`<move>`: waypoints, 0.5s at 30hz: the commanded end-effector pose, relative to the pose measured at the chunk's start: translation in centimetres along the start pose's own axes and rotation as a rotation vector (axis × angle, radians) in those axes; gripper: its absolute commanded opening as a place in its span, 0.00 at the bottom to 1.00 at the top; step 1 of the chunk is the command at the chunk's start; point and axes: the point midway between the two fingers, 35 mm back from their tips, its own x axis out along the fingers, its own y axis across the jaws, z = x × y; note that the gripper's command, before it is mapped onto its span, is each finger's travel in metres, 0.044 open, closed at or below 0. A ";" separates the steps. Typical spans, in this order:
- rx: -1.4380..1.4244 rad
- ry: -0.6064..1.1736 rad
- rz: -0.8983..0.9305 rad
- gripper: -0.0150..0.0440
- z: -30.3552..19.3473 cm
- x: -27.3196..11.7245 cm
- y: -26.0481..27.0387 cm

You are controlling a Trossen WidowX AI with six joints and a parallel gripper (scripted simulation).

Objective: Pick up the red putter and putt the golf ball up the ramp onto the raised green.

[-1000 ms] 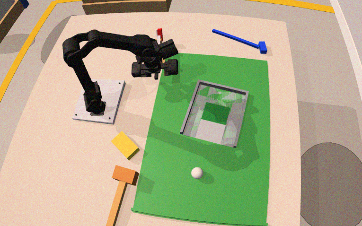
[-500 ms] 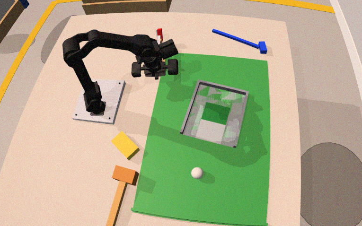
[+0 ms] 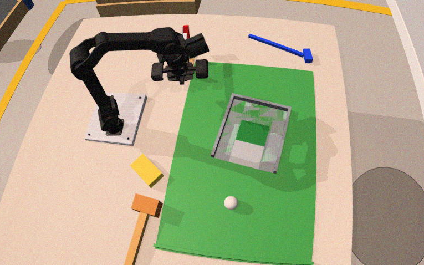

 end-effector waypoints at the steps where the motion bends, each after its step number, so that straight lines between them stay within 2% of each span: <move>1: -0.003 -0.014 -0.013 0.25 0.9 -2.8 0.0; 5: -0.002 -0.014 -0.013 0.25 1.2 -4.6 0.3; 9: -0.002 -0.014 -0.012 0.25 1.2 -4.6 0.3; 15: 0.108 0.011 -0.029 0.25 -1.3 -4.6 -1.0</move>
